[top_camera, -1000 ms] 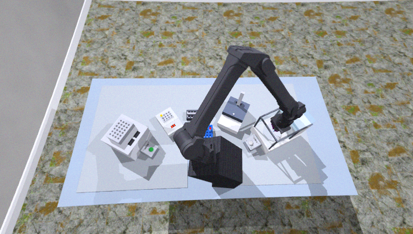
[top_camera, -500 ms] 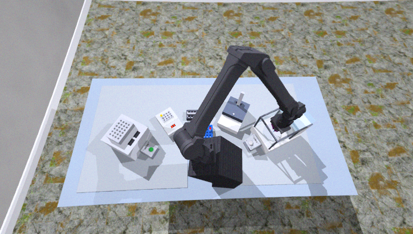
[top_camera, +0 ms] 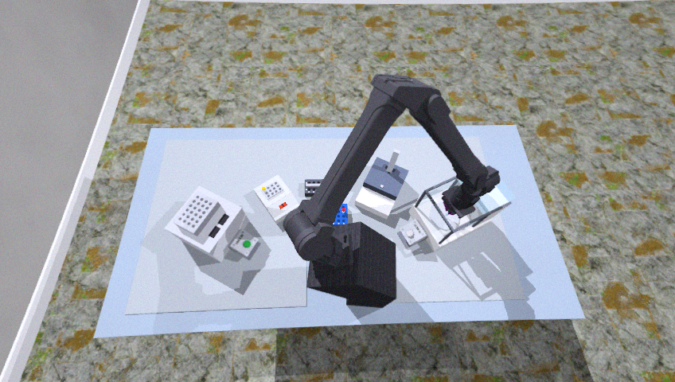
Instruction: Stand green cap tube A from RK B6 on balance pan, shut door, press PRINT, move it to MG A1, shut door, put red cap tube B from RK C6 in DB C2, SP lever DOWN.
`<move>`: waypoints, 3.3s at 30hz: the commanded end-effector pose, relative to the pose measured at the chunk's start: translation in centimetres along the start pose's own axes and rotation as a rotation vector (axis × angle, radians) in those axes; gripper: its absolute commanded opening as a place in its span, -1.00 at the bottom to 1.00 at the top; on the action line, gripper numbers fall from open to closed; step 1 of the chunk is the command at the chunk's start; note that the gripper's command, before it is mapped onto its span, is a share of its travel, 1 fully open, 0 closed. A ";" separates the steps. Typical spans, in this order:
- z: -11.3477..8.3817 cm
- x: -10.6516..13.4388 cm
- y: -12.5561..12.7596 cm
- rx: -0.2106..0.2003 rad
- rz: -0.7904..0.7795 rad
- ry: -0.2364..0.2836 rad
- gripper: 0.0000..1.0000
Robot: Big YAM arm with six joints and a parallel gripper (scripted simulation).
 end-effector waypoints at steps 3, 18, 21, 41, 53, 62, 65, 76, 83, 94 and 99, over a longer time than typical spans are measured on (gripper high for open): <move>0.7 -1.1 0.1 0.009 -0.006 -0.015 -0.82; 0.7 -1.1 0.1 0.009 -0.006 -0.015 -0.82; 0.7 -1.1 0.1 0.009 -0.006 -0.015 -0.82; 0.9 -1.1 0.1 0.009 -0.006 -0.014 -0.82; 0.9 -1.1 0.1 0.009 -0.006 -0.014 -0.82; 0.9 -1.1 0.1 0.009 -0.006 -0.014 -0.82; 0.9 -1.1 0.1 0.009 -0.006 -0.014 -0.82; 0.5 -1.0 0.2 0.009 -0.004 -0.011 -0.82; 0.9 -1.1 0.1 0.009 -0.006 -0.014 -0.82; 0.9 -1.1 0.1 0.009 -0.006 -0.014 -0.82; 0.9 -1.1 0.1 0.009 -0.006 -0.014 -0.82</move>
Point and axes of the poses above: the point where the finger pads meet when closed, its own z axis out along the fingers, its own y axis across the jaws, x = y × z, the point moved 2 cm from there along -z, back along the fingers, and after that the axes turned 15 degrees about -z, right-handed, at the moved point
